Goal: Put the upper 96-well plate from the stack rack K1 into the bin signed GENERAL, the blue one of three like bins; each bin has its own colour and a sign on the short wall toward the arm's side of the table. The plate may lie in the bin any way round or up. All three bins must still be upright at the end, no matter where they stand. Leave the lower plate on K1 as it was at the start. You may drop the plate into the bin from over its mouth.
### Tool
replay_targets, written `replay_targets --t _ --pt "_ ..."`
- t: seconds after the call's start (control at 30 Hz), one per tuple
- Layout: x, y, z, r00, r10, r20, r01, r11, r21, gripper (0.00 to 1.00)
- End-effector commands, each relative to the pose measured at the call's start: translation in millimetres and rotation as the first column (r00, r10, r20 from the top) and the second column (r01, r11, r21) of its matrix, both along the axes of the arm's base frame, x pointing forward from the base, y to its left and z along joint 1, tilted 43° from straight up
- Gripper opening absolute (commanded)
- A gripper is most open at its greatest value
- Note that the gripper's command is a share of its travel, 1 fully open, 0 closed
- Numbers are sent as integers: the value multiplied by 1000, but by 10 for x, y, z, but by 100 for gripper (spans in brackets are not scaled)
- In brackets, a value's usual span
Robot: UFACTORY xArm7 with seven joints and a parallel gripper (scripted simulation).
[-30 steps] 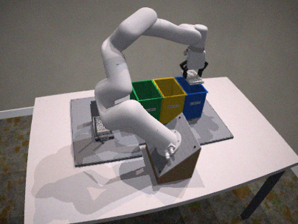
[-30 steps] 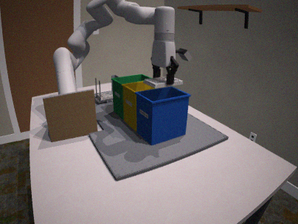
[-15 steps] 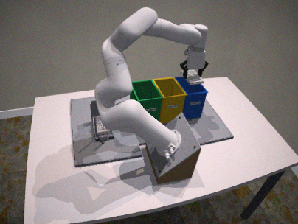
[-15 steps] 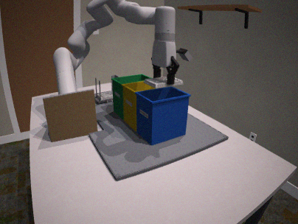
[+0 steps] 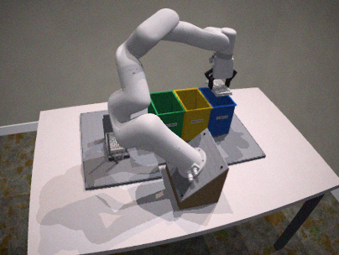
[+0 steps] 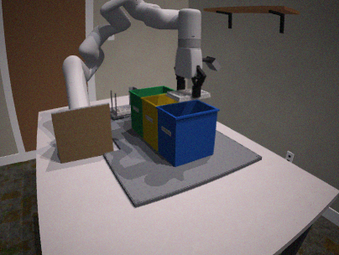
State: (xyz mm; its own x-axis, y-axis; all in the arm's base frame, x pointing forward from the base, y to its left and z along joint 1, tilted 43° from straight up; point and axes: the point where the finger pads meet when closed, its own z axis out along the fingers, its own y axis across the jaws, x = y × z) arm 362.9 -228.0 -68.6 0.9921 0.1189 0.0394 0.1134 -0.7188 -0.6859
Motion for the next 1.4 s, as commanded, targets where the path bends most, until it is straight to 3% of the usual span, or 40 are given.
replay_targets --t 0.0,0.43,1.37 --pt "4 -23 12 1000 -2 2 2 1000 -4 0" --pt "-5 103 -121 1000 -2 2 2 1000 -4 0" --pt "-6 112 -128 1000 -2 2 2 1000 -4 0"
